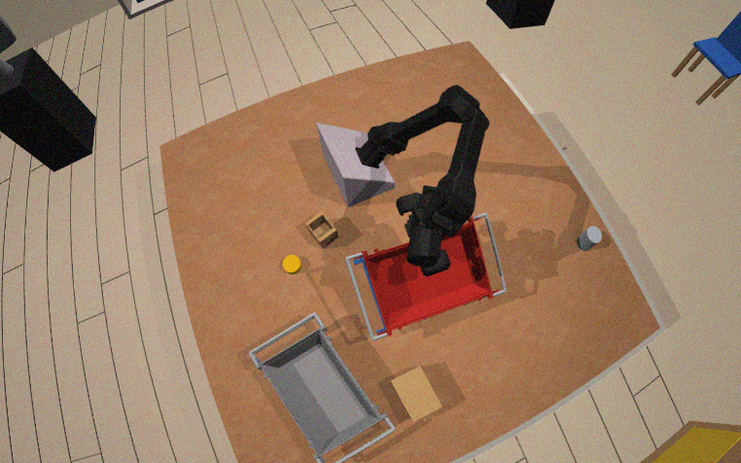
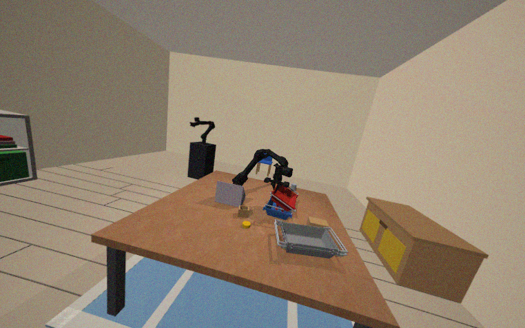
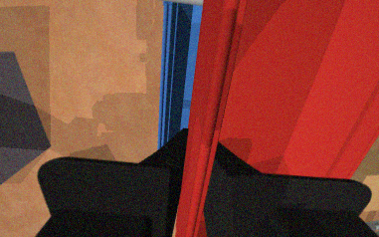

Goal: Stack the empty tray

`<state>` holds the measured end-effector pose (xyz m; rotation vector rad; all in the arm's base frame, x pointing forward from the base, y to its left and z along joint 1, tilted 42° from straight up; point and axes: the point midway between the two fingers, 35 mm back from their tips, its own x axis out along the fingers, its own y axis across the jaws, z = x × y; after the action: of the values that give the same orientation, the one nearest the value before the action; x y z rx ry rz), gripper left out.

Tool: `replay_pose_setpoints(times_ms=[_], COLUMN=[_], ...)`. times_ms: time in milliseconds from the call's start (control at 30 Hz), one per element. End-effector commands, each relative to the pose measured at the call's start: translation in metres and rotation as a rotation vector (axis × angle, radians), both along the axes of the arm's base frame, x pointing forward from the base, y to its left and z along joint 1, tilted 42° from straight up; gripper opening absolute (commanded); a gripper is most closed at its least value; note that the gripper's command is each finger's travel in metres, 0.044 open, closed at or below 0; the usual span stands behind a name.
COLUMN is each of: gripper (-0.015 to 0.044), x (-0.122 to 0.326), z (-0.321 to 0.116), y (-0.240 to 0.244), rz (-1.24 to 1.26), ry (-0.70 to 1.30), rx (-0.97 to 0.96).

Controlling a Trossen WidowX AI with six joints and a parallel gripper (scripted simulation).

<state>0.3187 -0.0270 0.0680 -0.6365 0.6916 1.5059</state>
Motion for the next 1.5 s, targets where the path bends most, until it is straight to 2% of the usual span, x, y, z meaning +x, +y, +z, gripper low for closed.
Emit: replay_pose_setpoints(times_ms=[0, 1467], gripper=[0.0, 0.0], x=[-0.004, -0.013], z=[-0.002, -0.013], y=[0.004, 0.014], rz=[0.006, 0.006], ry=[0.011, 0.011], rx=[0.003, 0.004])
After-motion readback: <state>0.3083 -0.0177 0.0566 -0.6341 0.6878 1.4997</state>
